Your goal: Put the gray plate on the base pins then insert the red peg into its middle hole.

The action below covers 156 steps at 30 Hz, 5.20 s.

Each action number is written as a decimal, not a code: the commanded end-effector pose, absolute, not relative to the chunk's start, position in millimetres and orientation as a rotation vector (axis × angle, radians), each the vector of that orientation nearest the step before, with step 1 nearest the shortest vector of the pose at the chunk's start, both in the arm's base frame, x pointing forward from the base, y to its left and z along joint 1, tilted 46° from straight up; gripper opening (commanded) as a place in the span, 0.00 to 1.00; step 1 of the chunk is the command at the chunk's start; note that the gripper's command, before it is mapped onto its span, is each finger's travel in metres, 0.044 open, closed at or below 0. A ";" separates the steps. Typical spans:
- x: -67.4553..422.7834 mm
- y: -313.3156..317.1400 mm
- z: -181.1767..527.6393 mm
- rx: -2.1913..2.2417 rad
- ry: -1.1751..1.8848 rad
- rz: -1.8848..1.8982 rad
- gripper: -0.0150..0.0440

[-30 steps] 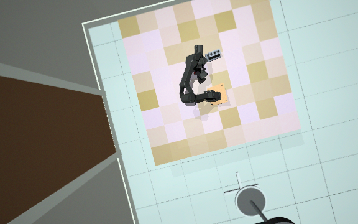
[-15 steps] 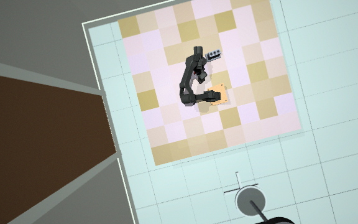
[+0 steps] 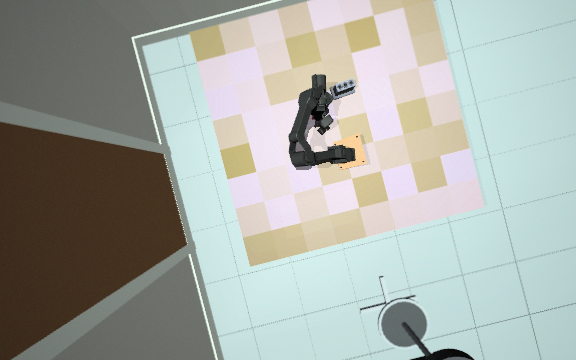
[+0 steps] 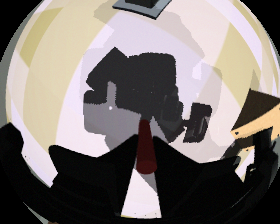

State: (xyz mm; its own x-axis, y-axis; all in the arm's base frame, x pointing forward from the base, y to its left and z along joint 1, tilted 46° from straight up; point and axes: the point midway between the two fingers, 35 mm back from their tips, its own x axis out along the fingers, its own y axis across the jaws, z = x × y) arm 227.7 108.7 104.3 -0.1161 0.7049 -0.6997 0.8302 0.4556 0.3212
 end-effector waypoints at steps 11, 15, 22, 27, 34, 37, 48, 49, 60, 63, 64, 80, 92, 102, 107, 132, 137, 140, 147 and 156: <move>235.4 84.9 127.0 1.317 1.833 -0.204 0.25; 237.5 75.8 135.7 1.323 1.823 -0.210 0.25; 239.8 60.0 151.2 1.335 1.807 -0.219 0.25; 240.2 49.0 162.5 1.343 1.797 -0.225 0.25; 249.2 49.1 147.2 1.345 1.816 -0.221 0.25; 255.2 43.8 143.4 1.347 1.817 -0.220 0.25; 279.1 27.5 129.6 1.336 1.821 -0.218 0.25; 281.2 25.9 128.2 1.335 1.822 -0.218 0.25; 303.1 8.4 110.6 1.325 1.827 -0.215 0.25; 308.8 3.5 105.2 1.322 1.829 -0.214 0.25; 310.6 1.9 103.4 1.321 1.829 -0.214 0.25; 337.3 -24.8 70.6 1.307 1.839 -0.205 0.25; 353.4 -44.1 42.9 1.298 1.847 -0.197 0.25; 363.4 -57.5 21.3 1.292 1.854 -0.190 0.25; 365.0 -56.6 22.6 1.292 1.854 -0.190 0.25; 365.2 -58.1 20.8 1.292 1.853 -0.190 0.25; 365.6 -56.3 22.6 1.292 1.853 -0.190 0.25; 365.6 -56.3 22.6 1.292 1.853 -0.190 0.25; 365.6 -56.3 22.6 1.292 1.853 -0.190 0.25; 365.2 -55.8 21.8 1.294 1.856 -0.189 0.25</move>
